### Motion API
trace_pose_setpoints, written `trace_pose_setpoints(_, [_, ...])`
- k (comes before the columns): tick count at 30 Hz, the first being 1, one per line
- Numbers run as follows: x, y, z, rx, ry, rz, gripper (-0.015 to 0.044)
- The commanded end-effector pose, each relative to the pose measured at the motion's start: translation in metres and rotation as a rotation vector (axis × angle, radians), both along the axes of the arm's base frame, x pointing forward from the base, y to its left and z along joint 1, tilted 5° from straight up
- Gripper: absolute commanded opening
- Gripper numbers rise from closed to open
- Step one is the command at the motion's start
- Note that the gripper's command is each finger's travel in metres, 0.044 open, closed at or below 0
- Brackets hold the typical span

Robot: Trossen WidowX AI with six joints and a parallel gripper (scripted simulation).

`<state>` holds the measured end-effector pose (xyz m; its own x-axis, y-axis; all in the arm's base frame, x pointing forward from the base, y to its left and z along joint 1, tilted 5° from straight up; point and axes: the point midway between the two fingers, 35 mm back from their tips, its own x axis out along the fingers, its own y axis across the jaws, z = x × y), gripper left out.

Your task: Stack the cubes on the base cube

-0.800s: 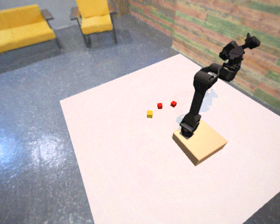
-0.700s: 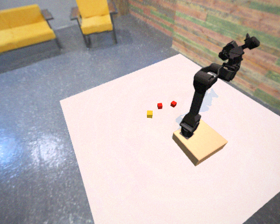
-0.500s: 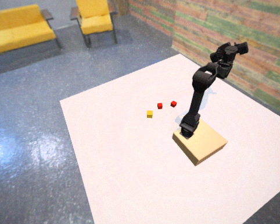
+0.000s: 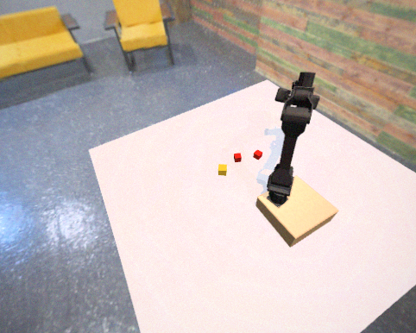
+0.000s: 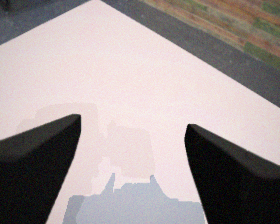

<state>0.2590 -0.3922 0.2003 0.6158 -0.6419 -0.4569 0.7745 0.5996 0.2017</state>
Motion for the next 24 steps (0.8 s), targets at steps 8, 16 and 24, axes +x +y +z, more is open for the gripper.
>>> trace_pose_setpoints(8, [0.027, 0.116, -0.064, 0.574, 0.166, -0.096, 0.0265])
trace_pose_setpoints(16, [0.001, 0.212, -0.088, 0.868, 0.440, -0.267, 0.0265])
trace_pose_setpoints(24, [-0.006, 0.228, -0.095, 0.903, 0.500, -0.307, 0.0265])
